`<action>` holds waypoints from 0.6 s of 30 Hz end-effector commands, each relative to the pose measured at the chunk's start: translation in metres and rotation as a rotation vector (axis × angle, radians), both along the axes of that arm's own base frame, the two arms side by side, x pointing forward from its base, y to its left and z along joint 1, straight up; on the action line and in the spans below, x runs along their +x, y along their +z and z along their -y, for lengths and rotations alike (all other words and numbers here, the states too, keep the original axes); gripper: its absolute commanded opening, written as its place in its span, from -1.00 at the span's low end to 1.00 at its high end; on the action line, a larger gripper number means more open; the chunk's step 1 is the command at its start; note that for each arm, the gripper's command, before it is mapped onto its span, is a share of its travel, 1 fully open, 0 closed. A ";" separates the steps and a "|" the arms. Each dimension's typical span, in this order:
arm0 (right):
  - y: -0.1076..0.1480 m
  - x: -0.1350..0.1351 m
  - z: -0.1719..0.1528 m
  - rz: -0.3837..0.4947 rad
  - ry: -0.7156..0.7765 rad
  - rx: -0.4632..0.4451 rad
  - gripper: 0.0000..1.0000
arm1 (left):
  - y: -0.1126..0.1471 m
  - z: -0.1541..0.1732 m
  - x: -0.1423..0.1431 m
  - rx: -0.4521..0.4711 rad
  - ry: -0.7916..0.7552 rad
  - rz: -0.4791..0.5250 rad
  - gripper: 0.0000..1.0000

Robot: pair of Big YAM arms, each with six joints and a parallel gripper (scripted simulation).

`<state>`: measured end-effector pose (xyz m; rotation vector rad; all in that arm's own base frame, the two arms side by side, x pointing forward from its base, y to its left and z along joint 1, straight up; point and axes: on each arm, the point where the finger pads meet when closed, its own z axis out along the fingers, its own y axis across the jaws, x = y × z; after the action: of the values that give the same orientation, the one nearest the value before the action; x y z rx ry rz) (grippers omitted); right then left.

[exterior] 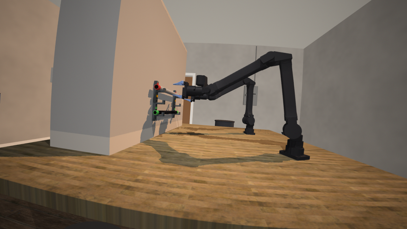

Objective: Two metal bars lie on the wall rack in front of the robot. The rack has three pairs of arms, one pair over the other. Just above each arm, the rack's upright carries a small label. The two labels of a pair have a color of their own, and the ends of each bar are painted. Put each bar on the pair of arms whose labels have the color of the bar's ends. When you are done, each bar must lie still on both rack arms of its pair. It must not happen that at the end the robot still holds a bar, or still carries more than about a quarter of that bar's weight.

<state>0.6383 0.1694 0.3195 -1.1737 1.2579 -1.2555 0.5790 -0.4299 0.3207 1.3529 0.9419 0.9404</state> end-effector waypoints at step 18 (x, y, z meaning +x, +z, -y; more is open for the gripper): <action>0.022 -0.010 -0.004 0.048 0.007 0.020 0.62 | 0.032 0.003 -0.011 -0.033 -0.009 0.052 0.61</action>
<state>0.6358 0.1690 0.3191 -1.1738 1.2588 -1.2561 0.5771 -0.4283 0.3193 1.3557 0.9422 0.9424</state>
